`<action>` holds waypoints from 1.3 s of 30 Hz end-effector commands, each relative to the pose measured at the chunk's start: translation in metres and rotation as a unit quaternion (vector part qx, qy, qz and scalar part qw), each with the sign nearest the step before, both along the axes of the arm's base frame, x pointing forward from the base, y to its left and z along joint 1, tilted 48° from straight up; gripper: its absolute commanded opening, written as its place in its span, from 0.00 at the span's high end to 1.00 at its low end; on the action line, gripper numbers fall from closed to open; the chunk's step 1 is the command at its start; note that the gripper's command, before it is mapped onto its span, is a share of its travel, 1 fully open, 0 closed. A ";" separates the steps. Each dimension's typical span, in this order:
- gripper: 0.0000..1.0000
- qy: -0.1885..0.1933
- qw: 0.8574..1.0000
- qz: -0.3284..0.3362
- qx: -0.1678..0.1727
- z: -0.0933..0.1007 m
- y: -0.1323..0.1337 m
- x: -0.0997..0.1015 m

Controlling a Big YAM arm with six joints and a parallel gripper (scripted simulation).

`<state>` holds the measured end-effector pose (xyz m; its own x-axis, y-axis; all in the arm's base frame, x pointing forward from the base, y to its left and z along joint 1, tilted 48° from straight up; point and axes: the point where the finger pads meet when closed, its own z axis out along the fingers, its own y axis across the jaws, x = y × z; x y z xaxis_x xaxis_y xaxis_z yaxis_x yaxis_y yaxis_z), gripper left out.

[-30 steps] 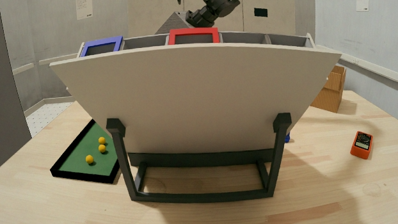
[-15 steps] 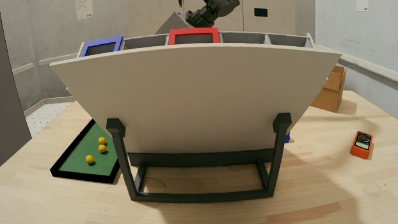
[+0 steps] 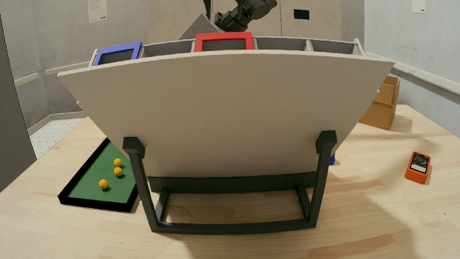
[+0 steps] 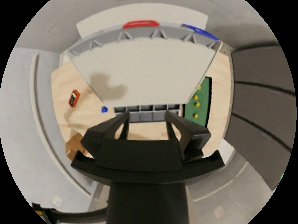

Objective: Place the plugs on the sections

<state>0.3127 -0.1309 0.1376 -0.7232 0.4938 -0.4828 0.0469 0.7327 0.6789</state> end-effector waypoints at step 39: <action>0.41 0.089 0.990 0.106 -0.010 -0.067 0.063 -0.043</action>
